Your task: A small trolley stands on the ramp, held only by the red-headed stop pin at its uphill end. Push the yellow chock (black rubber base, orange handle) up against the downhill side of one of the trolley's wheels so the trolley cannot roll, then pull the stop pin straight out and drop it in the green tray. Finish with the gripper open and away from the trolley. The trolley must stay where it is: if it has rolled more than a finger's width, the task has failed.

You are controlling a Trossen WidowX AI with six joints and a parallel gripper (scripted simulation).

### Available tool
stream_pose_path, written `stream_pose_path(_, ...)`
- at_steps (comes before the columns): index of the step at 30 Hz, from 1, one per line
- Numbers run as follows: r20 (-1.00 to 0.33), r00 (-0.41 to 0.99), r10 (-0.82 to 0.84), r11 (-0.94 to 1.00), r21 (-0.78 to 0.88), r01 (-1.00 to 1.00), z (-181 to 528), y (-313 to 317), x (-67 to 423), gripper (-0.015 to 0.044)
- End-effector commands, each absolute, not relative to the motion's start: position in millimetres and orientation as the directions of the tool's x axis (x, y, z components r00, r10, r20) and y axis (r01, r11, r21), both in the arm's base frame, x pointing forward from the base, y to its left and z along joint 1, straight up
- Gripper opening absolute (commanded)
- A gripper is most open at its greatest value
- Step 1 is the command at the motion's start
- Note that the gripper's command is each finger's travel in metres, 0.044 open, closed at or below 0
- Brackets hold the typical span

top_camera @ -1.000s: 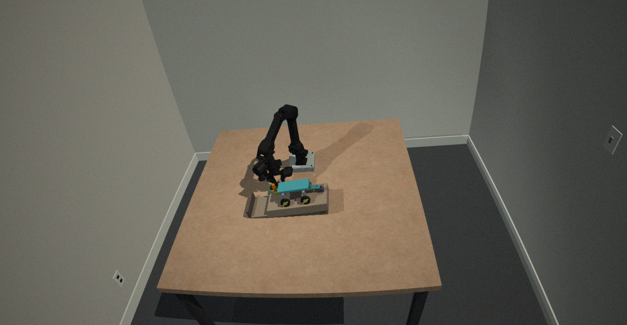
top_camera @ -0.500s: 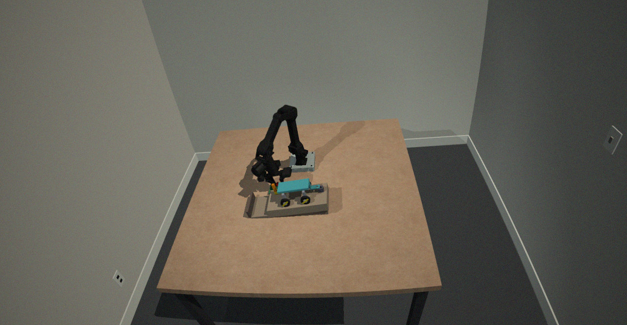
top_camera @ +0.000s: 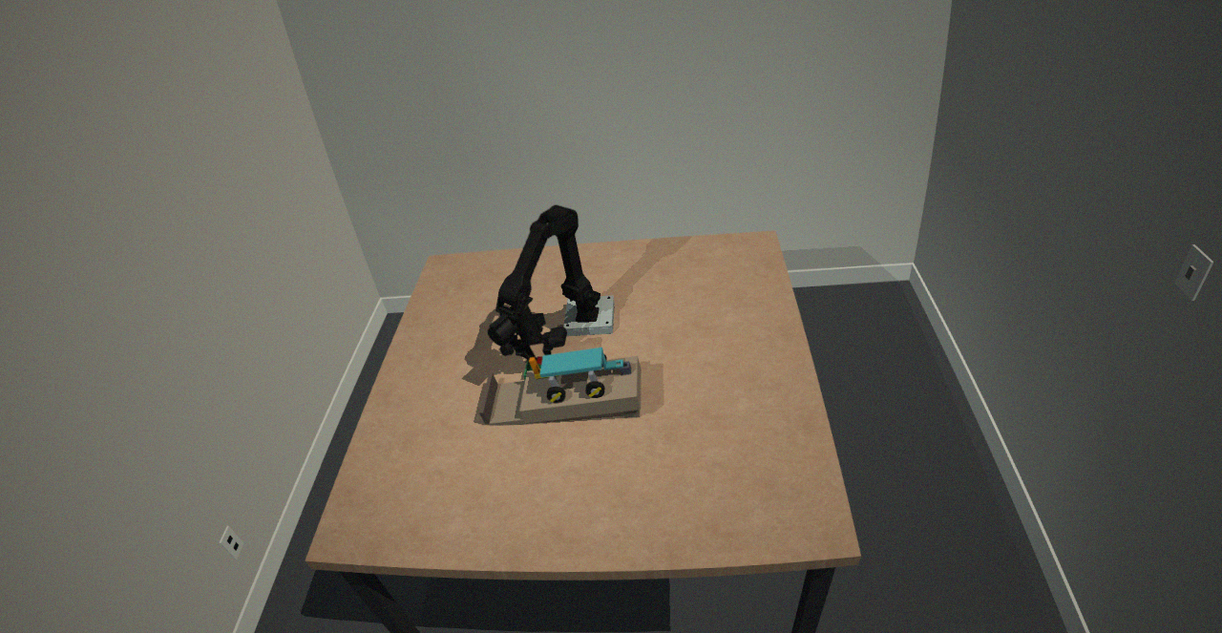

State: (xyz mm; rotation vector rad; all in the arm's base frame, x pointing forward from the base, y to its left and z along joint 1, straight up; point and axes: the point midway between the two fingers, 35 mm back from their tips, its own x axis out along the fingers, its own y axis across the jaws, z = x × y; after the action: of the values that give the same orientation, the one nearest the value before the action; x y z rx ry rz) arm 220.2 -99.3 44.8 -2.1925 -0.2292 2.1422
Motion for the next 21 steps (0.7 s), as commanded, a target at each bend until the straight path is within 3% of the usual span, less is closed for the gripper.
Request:
stream_pose_path(1,-0.988,0.014,0.153,-0.986,-0.151,0.062,42.2,-101.6,220.5,0.0190)
stream_pose_path(21,-0.988,0.014,0.152,-0.987,-0.151,0.062,35.1,-108.3,220.8,0.0190)
